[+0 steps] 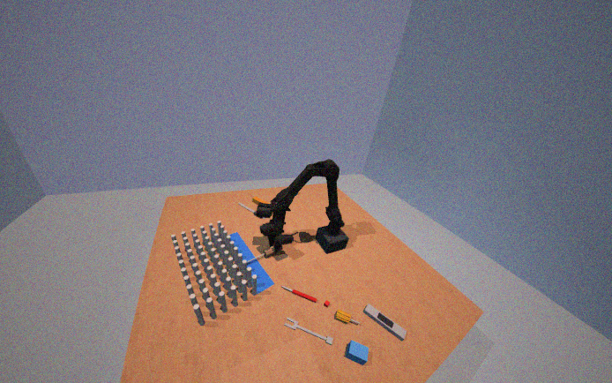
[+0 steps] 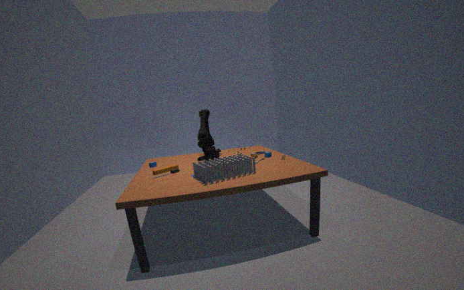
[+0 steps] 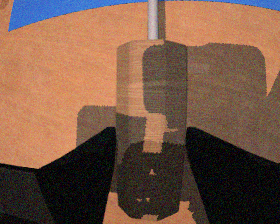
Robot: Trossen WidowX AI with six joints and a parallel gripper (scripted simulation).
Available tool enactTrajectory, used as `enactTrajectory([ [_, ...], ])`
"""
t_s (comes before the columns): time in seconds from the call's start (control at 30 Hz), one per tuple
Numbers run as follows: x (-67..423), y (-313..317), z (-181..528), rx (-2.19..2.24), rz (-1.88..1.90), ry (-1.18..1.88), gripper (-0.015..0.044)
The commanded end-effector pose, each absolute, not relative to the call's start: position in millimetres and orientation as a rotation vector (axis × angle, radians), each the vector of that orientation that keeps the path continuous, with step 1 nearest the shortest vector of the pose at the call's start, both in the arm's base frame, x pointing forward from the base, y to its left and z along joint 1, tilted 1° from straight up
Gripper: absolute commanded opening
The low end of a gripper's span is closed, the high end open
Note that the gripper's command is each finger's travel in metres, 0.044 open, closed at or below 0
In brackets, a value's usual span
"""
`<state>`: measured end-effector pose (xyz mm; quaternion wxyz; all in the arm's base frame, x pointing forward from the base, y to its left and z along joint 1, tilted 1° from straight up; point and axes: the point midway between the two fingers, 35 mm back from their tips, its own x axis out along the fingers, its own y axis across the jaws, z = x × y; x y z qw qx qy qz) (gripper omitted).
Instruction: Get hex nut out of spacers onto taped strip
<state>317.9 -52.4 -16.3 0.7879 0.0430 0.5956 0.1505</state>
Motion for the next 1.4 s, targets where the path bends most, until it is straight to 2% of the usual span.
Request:
enactTrajectory([
  [0.0, 313, -52, -16, 0.093, 0.33, 1.28, 0.0],
  [1.37, 286, -57, -17, 0.091, 0.329, 1.282, 0.0],
])
